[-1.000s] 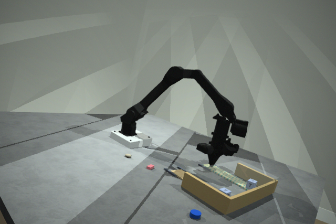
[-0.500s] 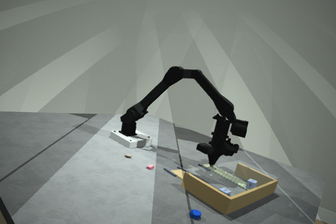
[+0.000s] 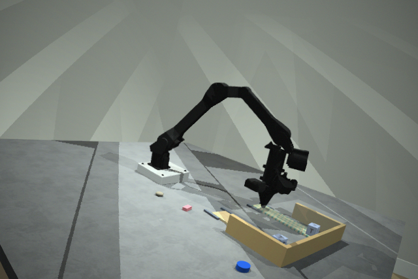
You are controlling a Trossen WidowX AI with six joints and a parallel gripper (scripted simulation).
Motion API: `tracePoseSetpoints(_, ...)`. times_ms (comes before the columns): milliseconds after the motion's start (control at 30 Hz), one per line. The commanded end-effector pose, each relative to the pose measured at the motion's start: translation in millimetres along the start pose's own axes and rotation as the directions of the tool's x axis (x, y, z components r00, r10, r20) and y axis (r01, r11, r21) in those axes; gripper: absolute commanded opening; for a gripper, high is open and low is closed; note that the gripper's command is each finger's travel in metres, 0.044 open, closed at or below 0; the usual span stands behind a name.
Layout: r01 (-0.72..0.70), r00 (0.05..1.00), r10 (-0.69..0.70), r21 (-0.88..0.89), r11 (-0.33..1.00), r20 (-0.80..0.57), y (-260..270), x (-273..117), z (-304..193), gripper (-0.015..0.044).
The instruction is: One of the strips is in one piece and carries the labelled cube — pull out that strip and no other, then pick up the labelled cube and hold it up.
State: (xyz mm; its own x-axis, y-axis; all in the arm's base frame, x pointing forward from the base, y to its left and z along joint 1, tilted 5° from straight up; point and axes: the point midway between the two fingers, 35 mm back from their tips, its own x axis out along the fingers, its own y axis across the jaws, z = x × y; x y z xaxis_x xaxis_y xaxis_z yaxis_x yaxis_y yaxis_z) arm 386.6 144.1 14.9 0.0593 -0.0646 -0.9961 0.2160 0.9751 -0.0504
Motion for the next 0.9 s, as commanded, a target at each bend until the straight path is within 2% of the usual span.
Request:
tracePoseSetpoints(0, -0.003, 1.000, 0.003, 0.001, 1.000, -0.002, 0.8, 2.7, 0.4, 0.0000)
tracePoseSetpoints(867, -0.003, 1.000, 0.003, 0.001, 1.000, -0.004, -0.5, 4.3, -23.6, 0.0000)
